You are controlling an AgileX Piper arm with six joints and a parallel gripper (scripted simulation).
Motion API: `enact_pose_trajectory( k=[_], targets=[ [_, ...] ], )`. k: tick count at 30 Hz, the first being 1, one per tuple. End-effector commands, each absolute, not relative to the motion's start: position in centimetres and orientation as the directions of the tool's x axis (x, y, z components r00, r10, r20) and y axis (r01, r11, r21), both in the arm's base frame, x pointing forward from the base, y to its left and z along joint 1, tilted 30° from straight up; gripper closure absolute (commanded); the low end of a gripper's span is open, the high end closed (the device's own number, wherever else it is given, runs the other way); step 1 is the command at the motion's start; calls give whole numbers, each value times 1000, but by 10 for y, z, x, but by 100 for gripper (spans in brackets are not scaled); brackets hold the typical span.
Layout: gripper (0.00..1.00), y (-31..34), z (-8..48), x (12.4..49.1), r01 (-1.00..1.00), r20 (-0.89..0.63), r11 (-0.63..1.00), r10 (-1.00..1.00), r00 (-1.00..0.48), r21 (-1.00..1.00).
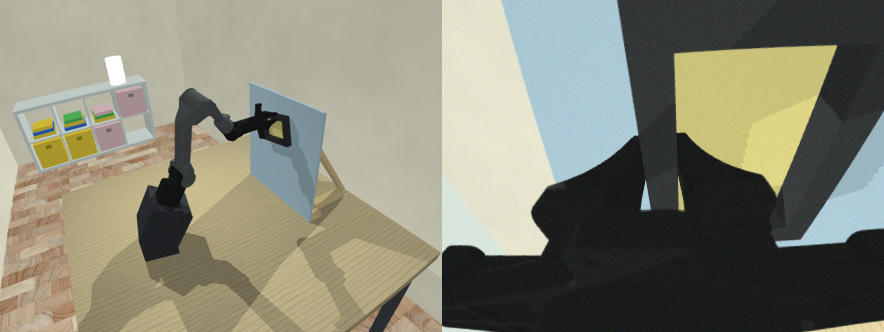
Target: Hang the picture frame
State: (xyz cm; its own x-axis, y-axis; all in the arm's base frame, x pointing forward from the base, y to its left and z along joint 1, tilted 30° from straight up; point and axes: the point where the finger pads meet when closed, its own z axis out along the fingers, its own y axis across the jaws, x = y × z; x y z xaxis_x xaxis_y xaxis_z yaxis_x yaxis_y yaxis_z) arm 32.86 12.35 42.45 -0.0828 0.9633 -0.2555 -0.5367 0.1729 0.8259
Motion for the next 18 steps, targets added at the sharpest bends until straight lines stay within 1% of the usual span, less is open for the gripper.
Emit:
enact_pose_trajectory(
  k=[1,18],
  targets=[
    [100,123,430,326,-547,-247,163,966,-82,821],
    [100,120,433,325,-542,-198,109,974,-109,833]
  ],
)
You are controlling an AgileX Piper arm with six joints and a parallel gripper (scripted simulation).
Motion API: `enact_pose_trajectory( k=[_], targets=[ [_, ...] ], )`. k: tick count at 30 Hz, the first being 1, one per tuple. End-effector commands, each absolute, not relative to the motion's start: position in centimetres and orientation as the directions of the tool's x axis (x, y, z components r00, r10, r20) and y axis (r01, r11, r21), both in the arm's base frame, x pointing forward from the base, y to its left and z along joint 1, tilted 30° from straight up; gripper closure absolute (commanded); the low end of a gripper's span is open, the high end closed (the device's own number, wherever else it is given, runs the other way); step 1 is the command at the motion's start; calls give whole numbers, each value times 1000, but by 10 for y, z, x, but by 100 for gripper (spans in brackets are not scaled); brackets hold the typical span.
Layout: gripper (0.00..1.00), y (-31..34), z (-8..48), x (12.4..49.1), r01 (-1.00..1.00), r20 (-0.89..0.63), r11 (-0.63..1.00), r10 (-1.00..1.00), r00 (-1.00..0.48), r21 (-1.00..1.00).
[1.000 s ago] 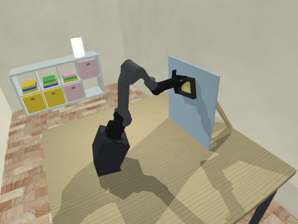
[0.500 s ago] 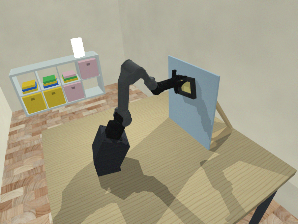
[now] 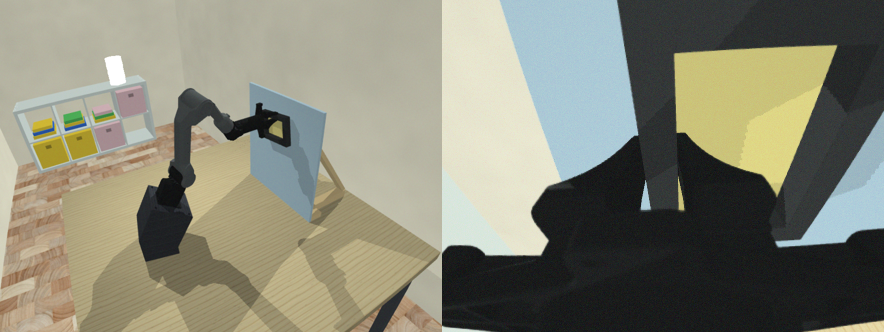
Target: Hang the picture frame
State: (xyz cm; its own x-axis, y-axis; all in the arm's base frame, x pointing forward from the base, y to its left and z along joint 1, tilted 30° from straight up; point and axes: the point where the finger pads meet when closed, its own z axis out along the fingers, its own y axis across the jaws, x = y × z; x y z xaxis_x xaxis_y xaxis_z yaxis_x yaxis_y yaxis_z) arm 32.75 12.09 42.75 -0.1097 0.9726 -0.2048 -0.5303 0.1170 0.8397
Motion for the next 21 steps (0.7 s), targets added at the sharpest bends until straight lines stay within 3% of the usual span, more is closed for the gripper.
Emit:
enact_pose_trajectory(
  k=[1,21],
  targets=[
    [100,119,433,325,-541,-194,104,975,-111,834],
    [100,115,433,326,-529,-121,21,980,-155,848]
  ],
)
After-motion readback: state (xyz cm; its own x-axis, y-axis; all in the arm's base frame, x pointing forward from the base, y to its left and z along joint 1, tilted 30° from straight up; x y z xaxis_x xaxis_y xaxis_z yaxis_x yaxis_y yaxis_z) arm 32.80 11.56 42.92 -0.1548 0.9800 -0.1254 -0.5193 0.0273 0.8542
